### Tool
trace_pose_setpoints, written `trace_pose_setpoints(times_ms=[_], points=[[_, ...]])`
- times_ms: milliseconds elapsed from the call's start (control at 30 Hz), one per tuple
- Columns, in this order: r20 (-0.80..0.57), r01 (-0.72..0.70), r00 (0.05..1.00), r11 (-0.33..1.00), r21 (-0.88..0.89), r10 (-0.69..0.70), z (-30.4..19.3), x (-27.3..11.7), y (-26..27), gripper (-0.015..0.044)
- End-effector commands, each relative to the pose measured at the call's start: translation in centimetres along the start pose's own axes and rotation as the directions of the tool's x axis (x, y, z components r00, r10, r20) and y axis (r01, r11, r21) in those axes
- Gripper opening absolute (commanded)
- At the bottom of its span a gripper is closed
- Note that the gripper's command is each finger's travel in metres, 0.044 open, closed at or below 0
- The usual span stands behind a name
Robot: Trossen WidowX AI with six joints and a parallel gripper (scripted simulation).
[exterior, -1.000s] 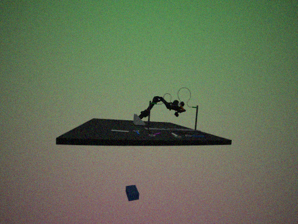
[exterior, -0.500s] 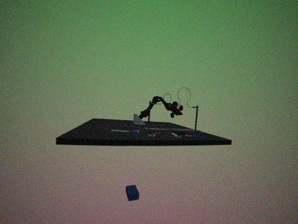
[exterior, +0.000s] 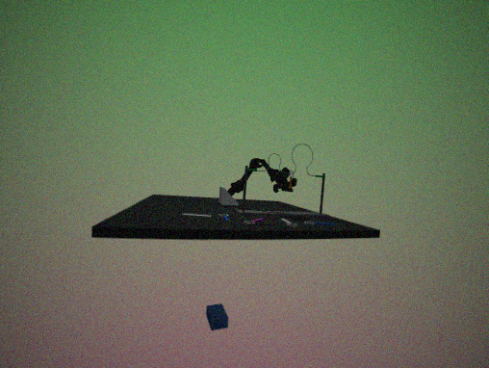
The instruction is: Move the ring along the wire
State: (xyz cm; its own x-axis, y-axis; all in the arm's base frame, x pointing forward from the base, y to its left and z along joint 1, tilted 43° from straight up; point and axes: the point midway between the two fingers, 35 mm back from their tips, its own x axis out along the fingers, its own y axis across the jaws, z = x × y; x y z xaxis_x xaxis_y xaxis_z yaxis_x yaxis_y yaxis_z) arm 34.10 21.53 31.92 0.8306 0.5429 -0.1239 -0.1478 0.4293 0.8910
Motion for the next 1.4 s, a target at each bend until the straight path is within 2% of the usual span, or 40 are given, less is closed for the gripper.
trace_pose_setpoints(times_ms=[0,433,1367], points=[[-0.006,0.032,0.999,0.997,-0.063,-0.033,0.1,-0.3,-1.0,-0.015],[-0.012,0.112,0.993,0.973,-0.203,-0.117,0.6,-0.9,-4.0,-0.015],[-0.007,0.172,0.983,0.935,-0.311,-0.183,1.6,-2.0,-7.9,-0.015]])
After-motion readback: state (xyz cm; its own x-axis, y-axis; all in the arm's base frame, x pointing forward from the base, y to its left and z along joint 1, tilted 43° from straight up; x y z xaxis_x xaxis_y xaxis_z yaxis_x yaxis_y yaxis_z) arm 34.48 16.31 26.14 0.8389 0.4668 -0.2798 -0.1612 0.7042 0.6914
